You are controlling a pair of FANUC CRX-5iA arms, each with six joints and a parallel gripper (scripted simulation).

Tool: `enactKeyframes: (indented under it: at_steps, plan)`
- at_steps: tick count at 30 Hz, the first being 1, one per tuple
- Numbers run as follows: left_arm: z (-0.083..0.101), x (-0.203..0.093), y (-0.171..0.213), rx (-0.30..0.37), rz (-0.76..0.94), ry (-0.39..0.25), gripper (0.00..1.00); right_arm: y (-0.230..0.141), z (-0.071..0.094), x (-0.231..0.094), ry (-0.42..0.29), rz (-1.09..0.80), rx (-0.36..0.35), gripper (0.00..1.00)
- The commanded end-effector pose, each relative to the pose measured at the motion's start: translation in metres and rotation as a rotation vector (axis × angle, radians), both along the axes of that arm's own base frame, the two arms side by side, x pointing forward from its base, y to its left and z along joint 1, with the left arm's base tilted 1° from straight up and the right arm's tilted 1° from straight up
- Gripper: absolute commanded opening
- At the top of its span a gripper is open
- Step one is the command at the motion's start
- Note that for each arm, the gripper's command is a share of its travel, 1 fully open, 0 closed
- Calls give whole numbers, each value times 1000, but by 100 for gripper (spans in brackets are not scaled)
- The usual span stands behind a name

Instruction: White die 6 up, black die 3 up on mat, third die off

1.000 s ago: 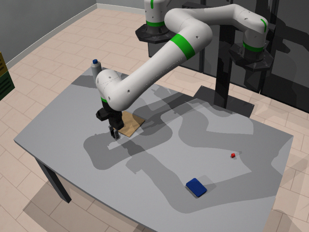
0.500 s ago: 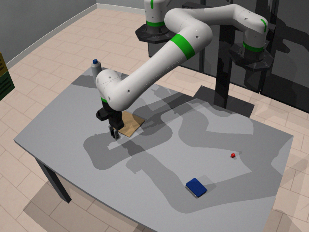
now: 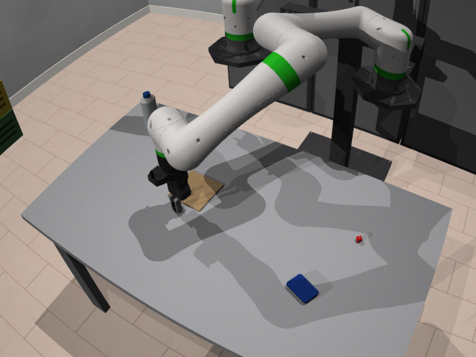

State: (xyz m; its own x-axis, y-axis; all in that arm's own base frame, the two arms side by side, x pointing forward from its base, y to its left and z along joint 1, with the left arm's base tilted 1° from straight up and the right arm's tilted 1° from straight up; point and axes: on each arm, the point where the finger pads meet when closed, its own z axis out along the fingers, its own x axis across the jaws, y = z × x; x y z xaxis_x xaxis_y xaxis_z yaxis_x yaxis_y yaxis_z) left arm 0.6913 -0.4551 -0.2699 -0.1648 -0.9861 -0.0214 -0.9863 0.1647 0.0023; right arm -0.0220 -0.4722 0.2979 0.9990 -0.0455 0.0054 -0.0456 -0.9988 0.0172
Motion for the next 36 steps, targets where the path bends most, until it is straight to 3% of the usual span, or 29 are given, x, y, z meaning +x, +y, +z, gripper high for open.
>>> enactKeyframes:
  at_steps: [1, 24, 28, 32, 34, 36]
  plan:
    - [2, 1, -1, -2, 0, -2, 34, 0, 1, 0, 0, 0, -2, 100]
    - [3, 1, -1, -2, 0, -2, 34, 0, 1, 0, 0, 0, -2, 100]
    - [15, 1, -1, -2, 0, -2, 34, 0, 1, 0, 0, 0, -2, 100]
    - [40, 1, -2, -2, 0, -2, 34, 0, 1, 0, 0, 0, -2, 100]
    - [40, 1, -2, -2, 0, -2, 34, 0, 1, 0, 0, 0, -2, 100]
    - [56, 1, -2, -2, 0, -2, 34, 0, 1, 0, 0, 0, -2, 100]
